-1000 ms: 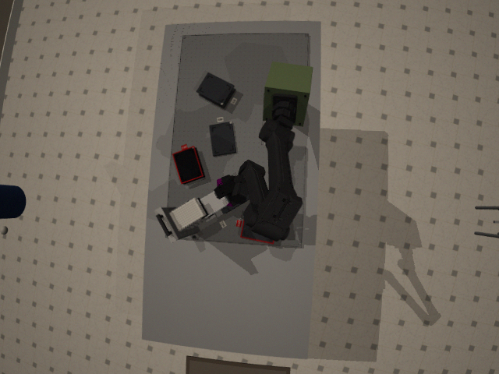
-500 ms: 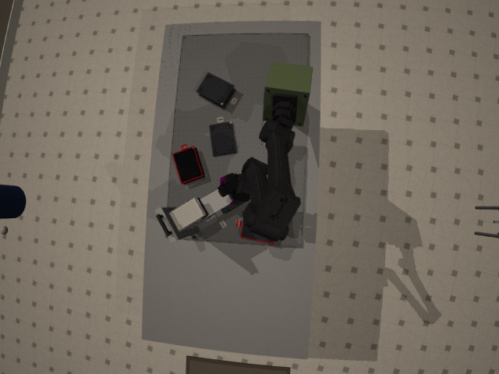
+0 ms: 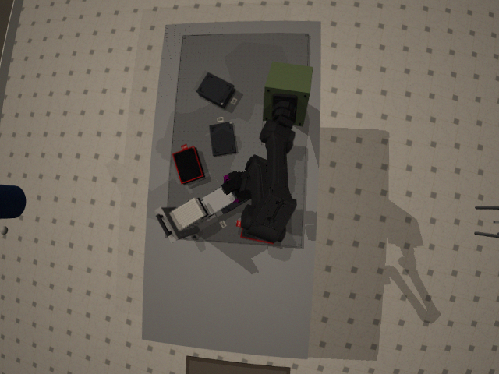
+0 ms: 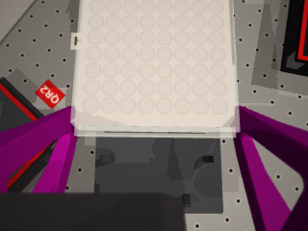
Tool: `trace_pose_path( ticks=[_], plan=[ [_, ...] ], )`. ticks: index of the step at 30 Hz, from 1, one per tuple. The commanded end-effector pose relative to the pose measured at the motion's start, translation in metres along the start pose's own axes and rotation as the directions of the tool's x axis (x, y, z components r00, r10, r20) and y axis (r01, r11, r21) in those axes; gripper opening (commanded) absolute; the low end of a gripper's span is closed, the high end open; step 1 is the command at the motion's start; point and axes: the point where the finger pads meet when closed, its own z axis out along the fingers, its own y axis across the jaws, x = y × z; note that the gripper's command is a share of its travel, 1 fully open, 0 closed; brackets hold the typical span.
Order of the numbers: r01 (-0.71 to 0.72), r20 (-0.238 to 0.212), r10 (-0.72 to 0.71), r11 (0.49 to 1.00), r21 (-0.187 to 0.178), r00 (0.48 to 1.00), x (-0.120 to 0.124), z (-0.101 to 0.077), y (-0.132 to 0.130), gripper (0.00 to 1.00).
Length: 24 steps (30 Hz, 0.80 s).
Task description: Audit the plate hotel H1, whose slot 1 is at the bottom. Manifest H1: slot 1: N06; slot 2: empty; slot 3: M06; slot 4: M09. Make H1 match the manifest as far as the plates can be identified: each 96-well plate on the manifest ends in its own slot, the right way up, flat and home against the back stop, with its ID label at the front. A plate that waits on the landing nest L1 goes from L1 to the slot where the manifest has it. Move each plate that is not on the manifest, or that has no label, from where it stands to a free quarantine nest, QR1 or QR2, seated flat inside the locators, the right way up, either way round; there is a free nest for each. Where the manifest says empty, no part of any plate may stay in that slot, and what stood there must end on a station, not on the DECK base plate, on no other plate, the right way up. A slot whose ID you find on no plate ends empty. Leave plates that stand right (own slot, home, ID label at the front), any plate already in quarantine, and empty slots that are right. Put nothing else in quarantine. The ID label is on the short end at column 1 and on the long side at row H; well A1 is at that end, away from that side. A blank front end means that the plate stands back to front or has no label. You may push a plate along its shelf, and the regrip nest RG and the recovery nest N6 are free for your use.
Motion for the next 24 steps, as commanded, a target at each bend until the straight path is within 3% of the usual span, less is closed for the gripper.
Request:
trace_pose_path(
  ticks=[1, 24],
  plan=[
    [0.015, -0.018, -0.014, 1.000, 0.009, 1.000, 0.011, -0.011, -0.006, 0.86],
    [0.017, -0.024, -0.017, 1.000, 0.013, 1.000, 0.034, -0.026, -0.008, 0.86]
  ],
)
